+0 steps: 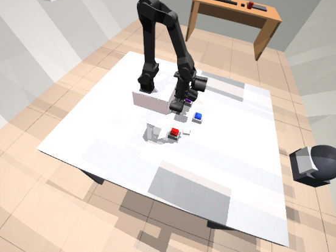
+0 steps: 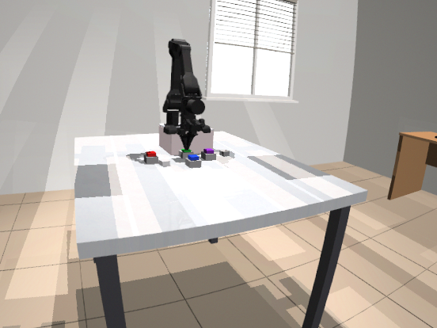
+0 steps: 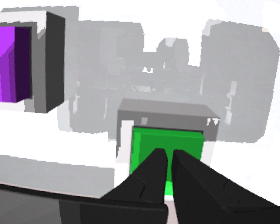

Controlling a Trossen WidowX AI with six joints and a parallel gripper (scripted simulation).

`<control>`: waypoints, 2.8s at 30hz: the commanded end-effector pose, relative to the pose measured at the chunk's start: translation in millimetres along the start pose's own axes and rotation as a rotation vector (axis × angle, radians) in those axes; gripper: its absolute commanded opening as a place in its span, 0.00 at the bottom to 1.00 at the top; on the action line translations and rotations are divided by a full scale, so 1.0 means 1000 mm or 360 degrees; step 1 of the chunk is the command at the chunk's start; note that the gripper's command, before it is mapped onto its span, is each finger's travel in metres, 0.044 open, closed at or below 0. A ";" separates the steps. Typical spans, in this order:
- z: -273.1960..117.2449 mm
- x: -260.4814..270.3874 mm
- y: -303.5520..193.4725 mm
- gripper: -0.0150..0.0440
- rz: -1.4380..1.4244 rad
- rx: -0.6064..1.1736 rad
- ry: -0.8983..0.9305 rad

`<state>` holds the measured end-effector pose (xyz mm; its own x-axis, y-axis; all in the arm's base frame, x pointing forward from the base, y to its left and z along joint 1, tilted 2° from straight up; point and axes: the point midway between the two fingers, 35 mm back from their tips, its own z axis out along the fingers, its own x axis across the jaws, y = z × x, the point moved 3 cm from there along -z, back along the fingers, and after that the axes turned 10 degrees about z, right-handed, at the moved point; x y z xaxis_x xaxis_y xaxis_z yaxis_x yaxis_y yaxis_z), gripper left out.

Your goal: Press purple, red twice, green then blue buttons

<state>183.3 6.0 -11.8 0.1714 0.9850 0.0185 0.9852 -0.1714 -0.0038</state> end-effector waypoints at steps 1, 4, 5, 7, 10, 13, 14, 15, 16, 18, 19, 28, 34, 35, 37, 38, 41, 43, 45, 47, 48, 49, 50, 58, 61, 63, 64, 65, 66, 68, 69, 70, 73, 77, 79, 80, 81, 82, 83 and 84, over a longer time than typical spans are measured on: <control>-0.016 0.000 0.000 0.29 0.0003 0.0009 0.0001; -0.032 0.000 -0.003 0.29 0.0005 0.0022 0.0001; -0.032 0.000 -0.003 0.29 0.0005 0.0022 0.0001; -0.032 0.000 -0.003 0.29 0.0005 0.0022 0.0001; -0.055 0.000 0.000 0.29 0.0005 0.0021 0.0001; -0.092 0.000 -0.001 0.29 0.0005 0.0021 0.0001; -0.094 0.000 -0.001 0.29 0.0005 0.0021 0.0001; -0.094 0.000 -0.001 0.29 0.0005 0.0021 0.0001; -0.094 0.000 -0.001 0.29 0.0005 0.0021 0.0001; -0.095 0.000 0.000 0.29 0.0005 0.0021 0.0001; -0.096 0.000 0.006 0.29 0.0005 0.0020 0.0001; -0.096 0.004 0.113 0.29 0.0005 0.0006 0.0001; -0.091 0.004 0.121 0.29 0.0005 0.0005 0.0001; -0.081 0.004 0.122 0.29 0.0005 0.0005 0.0001; -0.046 0.004 0.122 0.29 0.0005 0.0005 0.0001; -0.036 0.004 0.121 0.29 0.0005 0.0006 0.0001; -0.033 0.004 0.120 0.29 0.0005 0.0006 0.0001; -0.033 0.004 0.120 0.29 0.0005 0.0006 0.0001; -0.032 0.004 0.120 0.29 0.0005 0.0006 0.0001; -0.029 0.004 0.120 0.29 0.0005 0.0006 0.0001; -0.027 0.004 0.120 0.29 0.0005 0.0006 0.0001; -0.026 0.004 0.121 0.29 0.0005 0.0006 0.0001; -0.024 0.004 0.121 0.29 0.0005 0.0006 0.0001; -0.011 0.004 0.120 0.29 0.0005 0.0006 0.0001; -0.006 0.004 0.120 0.29 0.0005 0.0006 0.0001; -0.003 0.004 0.120 0.29 0.0005 0.0006 0.0001; -0.002 0.004 0.120 0.29 0.0005 0.0006 0.0001; 0.000 0.004 0.120 0.29 0.0005 0.0006 0.0001; 0.000 0.004 0.120 0.29 0.0005 0.0006 0.0001; 0.001 0.004 0.120 0.29 0.0005 0.0006 0.0001; 0.001 0.004 0.120 0.29 0.0005 0.0006 0.0001; 0.001 0.004 0.120 0.29 0.0005 0.0006 0.0001; 0.001 0.004 0.120 0.29 0.0005 0.0006 0.0001; 0.001 0.004 0.120 0.29 0.0005 0.0006 0.0001; 0.001 0.004 0.120 0.29 0.0005 0.0006 0.0001; 0.001 0.004 0.120 0.29 0.0005 0.0006 0.0001; 0.001 0.004 0.120 0.29 0.0005 0.0006 0.0001; 0.001 0.004 0.120 0.29 0.0005 0.0006 0.0001; 0.001 0.004 0.120 0.29 0.0005 0.0006 0.0001; 0.001 0.004 0.120 0.29 0.0005 0.0006 0.0001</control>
<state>305.0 -11.0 -9.2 0.1729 0.9847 0.0199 0.9849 -0.1731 0.0060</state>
